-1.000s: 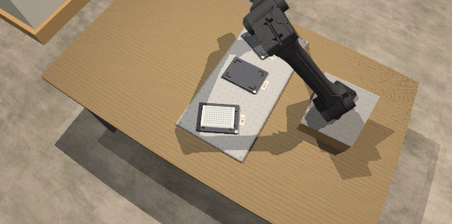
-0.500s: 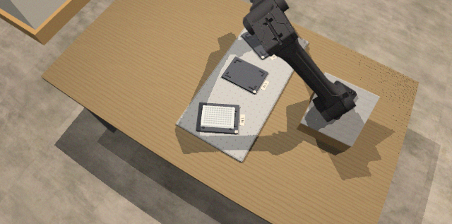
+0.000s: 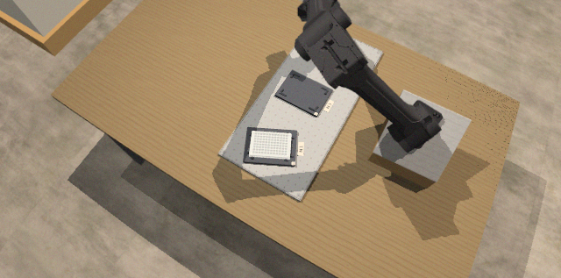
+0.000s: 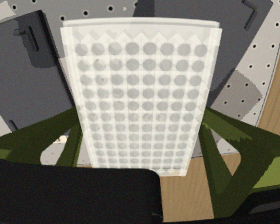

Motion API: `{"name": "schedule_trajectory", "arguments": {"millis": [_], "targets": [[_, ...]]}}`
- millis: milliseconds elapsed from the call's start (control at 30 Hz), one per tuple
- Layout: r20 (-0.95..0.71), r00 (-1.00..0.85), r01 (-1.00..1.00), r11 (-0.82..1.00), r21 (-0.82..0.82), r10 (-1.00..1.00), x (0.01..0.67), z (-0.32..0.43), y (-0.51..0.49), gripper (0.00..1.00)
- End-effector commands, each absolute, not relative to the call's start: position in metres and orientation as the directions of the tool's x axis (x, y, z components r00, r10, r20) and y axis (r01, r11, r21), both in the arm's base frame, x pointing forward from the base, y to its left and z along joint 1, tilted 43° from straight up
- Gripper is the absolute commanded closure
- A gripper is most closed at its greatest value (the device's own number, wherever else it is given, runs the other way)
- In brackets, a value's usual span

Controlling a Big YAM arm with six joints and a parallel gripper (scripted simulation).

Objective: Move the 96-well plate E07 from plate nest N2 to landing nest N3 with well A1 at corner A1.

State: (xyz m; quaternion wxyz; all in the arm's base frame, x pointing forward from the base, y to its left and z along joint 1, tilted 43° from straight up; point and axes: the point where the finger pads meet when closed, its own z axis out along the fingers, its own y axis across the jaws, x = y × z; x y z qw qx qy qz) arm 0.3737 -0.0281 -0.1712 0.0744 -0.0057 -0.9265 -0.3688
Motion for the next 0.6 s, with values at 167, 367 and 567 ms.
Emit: {"name": "schedule_trajectory", "arguments": {"millis": [167,367,567], "targets": [[-0.015,-0.993,-0.096,0.731,0.676,-0.117,0.395,-0.145,-0.027,1.00],[0.000,-0.995,-0.077,0.732,0.677,-0.104,0.392,-0.131,-0.011,1.00],[0.000,-0.995,-0.071,0.731,0.678,-0.096,0.388,-0.118,0.000,1.00]]}}
